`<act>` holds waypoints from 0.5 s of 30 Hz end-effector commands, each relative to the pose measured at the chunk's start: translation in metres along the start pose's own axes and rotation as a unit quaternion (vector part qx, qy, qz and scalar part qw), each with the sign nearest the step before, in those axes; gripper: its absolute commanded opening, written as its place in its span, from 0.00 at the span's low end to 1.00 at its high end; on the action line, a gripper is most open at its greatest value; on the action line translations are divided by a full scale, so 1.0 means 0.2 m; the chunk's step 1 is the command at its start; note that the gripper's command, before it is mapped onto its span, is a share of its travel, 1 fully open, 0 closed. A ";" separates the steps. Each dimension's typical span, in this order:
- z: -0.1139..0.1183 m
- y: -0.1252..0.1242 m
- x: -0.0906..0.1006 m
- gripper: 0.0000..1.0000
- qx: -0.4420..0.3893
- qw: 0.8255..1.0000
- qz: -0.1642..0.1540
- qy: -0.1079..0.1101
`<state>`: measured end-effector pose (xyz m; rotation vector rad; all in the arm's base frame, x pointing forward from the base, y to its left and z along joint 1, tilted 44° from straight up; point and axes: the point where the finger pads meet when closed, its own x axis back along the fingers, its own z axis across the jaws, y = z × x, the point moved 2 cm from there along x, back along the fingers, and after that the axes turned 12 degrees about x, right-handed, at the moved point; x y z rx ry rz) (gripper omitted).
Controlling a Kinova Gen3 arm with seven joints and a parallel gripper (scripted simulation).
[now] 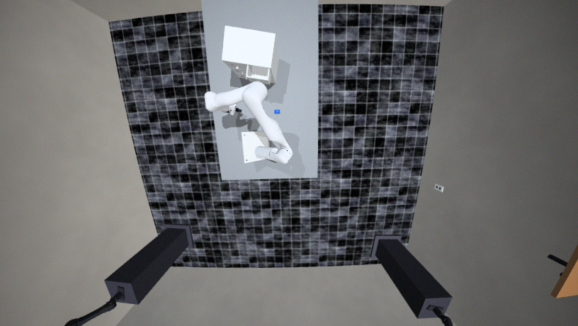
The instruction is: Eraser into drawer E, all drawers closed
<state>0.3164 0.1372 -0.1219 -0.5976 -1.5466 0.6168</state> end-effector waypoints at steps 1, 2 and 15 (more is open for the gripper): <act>-0.01 0.00 0.01 0.45 -0.004 1.000 -0.001 -0.001; -0.01 -0.01 0.01 0.45 -0.007 1.000 -0.001 -0.001; -0.04 -0.07 0.01 0.45 -0.067 0.998 -0.001 -0.001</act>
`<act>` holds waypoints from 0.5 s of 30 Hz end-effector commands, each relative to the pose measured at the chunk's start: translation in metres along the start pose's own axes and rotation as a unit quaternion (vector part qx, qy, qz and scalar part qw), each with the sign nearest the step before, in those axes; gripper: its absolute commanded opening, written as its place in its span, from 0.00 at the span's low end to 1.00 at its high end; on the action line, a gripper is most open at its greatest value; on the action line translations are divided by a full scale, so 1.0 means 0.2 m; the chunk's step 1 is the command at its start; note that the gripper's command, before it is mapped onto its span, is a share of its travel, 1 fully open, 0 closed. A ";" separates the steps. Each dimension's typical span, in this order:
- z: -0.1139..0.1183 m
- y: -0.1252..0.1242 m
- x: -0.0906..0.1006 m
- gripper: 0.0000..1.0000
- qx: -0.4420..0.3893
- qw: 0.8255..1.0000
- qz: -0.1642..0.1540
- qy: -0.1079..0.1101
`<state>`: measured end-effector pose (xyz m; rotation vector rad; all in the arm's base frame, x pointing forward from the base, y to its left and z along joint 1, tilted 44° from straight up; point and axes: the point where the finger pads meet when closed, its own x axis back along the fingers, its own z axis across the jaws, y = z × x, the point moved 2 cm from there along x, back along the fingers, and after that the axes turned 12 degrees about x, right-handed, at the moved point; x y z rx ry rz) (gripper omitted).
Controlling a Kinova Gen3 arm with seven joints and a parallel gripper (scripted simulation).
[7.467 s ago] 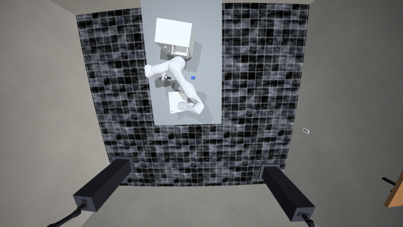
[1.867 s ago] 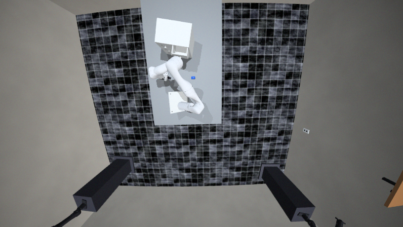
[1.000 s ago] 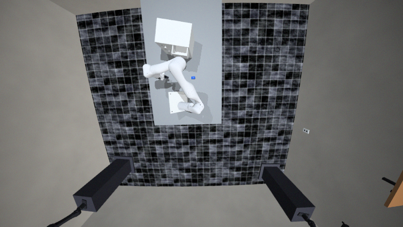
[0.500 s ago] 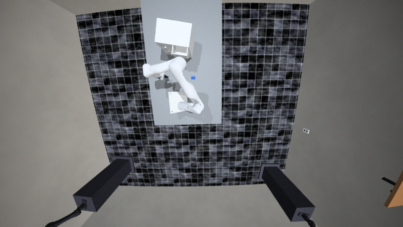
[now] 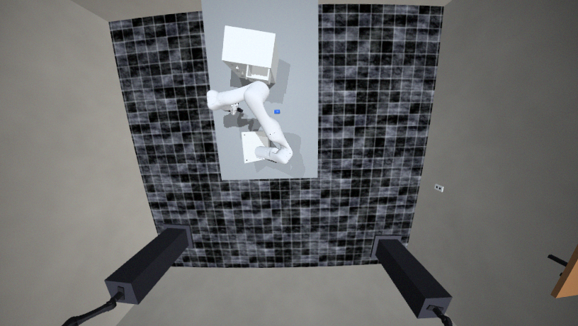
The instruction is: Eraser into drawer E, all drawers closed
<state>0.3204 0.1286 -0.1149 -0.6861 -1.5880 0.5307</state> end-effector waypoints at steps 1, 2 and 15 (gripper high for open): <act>-0.02 -0.02 0.01 0.45 -0.018 1.000 -0.002 -0.001; -0.03 -0.03 0.01 0.45 -0.027 1.000 -0.002 -0.001; -0.10 -0.16 0.01 0.45 -0.153 0.988 -0.002 -0.001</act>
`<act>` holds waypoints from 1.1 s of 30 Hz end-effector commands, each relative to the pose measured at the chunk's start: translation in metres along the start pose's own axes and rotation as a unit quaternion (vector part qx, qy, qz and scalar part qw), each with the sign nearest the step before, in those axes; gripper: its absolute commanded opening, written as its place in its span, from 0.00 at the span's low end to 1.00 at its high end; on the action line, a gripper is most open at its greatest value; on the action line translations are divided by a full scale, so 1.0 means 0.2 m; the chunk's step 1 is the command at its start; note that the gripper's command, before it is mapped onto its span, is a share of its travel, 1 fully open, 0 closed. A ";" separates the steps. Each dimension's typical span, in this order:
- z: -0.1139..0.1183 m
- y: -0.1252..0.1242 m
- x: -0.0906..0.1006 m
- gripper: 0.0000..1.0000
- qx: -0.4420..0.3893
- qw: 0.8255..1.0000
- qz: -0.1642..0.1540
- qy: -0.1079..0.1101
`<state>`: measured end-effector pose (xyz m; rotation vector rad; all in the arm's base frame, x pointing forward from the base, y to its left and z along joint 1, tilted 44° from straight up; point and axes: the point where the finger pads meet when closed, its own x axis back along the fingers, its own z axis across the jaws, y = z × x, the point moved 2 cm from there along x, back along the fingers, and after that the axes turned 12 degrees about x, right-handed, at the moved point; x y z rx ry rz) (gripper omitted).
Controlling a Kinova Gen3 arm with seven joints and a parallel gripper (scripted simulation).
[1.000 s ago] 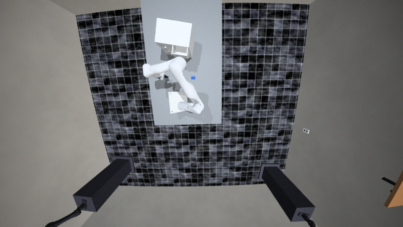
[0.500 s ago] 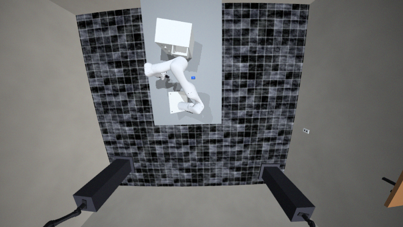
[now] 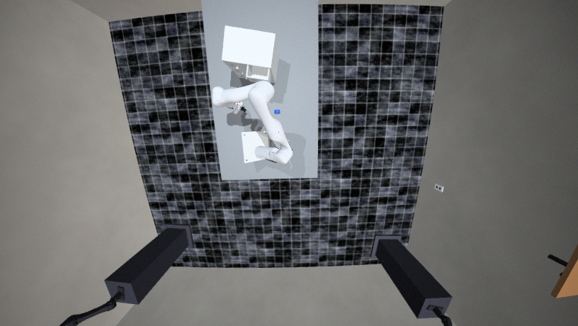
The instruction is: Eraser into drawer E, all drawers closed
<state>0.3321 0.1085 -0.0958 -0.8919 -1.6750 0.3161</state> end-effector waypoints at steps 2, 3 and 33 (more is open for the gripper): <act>-0.06 -0.04 0.02 0.45 -0.045 0.999 -0.003 -0.002; -0.07 -0.05 0.02 0.45 -0.059 0.998 -0.003 -0.002; -0.39 -0.35 0.02 0.45 -0.423 0.906 -0.004 0.000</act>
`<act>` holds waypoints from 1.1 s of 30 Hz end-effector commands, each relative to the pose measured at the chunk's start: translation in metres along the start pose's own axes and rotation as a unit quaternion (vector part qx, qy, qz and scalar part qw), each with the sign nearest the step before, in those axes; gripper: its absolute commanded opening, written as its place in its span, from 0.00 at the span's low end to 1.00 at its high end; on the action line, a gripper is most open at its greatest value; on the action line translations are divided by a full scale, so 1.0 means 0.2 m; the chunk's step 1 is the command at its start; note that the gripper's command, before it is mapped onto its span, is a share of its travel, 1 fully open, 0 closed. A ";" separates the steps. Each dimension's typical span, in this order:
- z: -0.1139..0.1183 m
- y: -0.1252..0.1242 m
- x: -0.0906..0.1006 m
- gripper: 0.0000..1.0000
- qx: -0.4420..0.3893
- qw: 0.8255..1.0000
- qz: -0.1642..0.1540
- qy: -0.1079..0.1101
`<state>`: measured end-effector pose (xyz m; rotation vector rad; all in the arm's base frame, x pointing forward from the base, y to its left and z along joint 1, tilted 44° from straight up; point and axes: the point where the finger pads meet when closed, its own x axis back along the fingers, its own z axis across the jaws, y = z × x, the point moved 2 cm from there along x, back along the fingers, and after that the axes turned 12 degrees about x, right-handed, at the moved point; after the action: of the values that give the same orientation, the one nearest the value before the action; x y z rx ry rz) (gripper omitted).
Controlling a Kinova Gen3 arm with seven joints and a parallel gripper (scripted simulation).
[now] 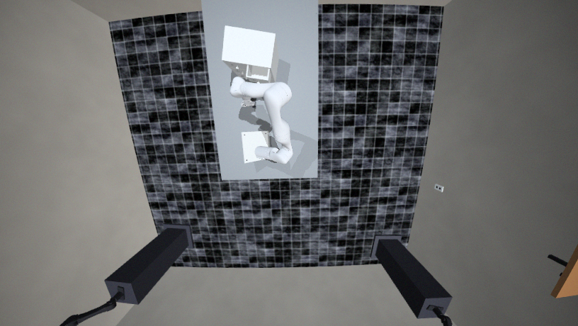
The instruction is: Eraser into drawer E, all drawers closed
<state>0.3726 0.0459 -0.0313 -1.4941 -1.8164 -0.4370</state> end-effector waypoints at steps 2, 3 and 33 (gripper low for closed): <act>-0.05 0.01 0.02 0.45 -0.035 0.999 -0.003 0.001; -0.06 0.01 0.02 0.45 -0.045 0.999 -0.003 0.001; -0.16 0.02 0.02 0.45 -0.127 0.992 -0.003 0.001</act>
<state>0.3862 0.0273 -0.0090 -1.6574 -1.8152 -0.6921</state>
